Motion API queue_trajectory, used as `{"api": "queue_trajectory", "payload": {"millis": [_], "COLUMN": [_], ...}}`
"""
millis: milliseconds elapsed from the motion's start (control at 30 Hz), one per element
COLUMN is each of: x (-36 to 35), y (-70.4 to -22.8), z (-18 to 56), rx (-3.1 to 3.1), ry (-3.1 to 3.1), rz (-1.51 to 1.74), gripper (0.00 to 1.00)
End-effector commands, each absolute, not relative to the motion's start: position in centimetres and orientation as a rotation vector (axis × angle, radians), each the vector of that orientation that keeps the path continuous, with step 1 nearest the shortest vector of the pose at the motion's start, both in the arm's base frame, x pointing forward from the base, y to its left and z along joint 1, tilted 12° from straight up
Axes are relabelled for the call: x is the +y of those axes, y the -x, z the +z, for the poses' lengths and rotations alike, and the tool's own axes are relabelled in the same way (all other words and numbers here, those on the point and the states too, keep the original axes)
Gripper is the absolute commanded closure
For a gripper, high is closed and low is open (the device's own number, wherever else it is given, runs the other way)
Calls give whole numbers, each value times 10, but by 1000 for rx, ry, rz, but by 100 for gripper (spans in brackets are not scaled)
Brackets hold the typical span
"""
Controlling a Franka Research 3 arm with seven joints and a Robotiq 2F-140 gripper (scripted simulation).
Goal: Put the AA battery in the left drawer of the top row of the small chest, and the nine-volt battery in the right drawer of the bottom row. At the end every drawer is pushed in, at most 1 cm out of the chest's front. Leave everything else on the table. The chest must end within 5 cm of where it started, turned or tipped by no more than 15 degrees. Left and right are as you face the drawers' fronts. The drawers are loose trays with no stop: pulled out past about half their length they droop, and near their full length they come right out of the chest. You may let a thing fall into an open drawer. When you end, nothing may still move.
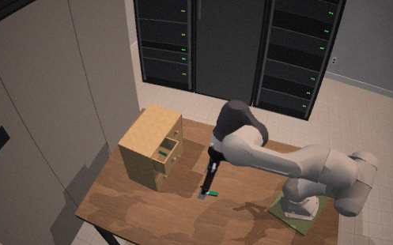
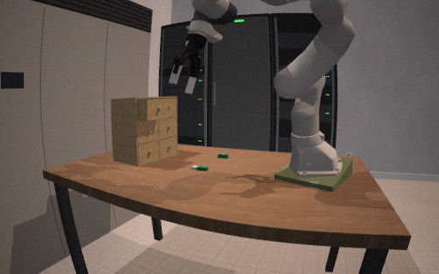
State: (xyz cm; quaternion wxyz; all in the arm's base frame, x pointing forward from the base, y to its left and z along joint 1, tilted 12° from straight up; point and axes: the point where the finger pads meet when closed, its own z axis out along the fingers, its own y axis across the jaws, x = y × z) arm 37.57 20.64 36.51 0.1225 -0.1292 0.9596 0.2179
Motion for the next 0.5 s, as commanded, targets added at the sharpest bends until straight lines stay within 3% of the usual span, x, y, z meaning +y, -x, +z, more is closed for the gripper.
{"api": "queue_trajectory", "payload": {"millis": [0,467], "x": [238,286], "y": [-411,-447], "z": [379,385], "rx": [2567,2217], "ry": [500,496], "rz": [678,741], "gripper": [0,0]}}
